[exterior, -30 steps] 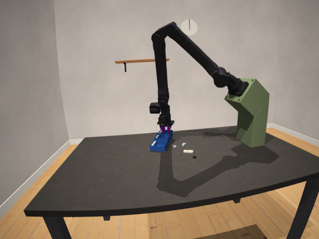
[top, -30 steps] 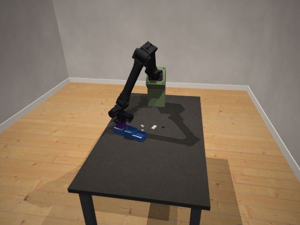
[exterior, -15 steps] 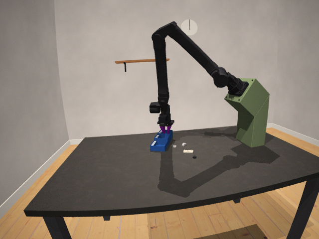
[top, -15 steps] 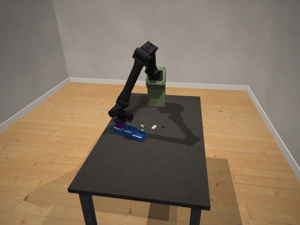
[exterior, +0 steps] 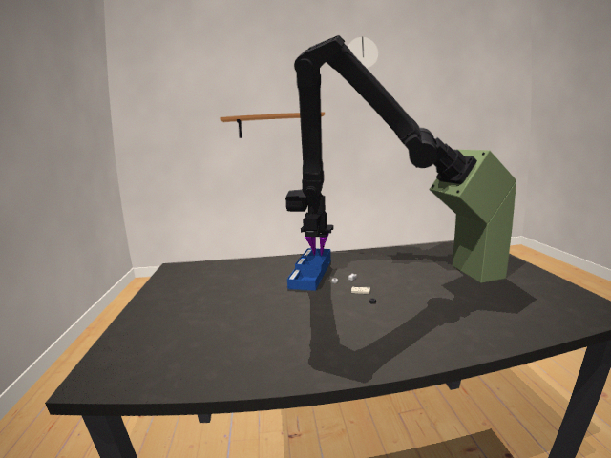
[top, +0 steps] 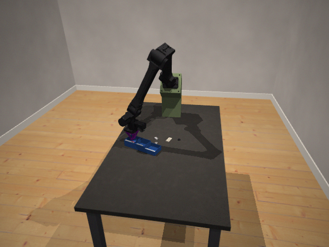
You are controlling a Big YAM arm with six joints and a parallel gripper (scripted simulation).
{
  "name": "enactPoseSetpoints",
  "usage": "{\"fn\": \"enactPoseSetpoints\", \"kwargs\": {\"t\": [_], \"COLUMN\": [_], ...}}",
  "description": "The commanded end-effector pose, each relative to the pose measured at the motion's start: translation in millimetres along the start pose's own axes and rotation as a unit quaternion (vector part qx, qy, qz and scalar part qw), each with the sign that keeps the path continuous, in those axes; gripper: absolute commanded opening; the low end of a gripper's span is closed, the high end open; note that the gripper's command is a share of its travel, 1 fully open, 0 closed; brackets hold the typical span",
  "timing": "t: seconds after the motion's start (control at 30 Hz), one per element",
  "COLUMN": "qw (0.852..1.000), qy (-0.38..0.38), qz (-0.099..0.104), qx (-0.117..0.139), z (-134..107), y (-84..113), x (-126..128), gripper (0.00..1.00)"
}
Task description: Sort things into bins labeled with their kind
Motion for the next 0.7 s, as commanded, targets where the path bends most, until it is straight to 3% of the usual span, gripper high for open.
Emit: {"fn": "enactPoseSetpoints", "kwargs": {"t": [0.0, 0.33, 0.43, 0.47, 0.53, 0.6, 0.67], "qw": [1.0, 1.0, 1.0, 1.0, 1.0, 1.0, 1.0], "qy": [0.003, 0.002, 0.011, 0.008, 0.002, -0.003, 0.003], "qz": [-0.008, -0.006, -0.009, 0.007, 0.013, 0.01, -0.006], "qx": [0.003, 0.003, -0.003, -0.005, -0.002, 0.002, -0.001], "z": [-1.8, -1.8, 5.9, 5.3, 1.2, -3.1, 1.5], "y": [15.1, 41.9, 40.3, 29.6, 27.3, 29.2, 34.6], "x": [-5.8, -3.3, -8.3, -0.3, 5.2, 4.1, -4.5], "gripper": [0.23, 0.23, 0.23, 0.23, 0.23, 0.23, 0.23]}}
Point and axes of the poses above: the point where the finger pads meet when closed, its own y axis back along the fingers, its own x axis across the jaws, z = x × y, the point moved 9 cm from there along y, back along the fingers, and after that the axes turned 11 degrees about -y, right-handed, at the moved point
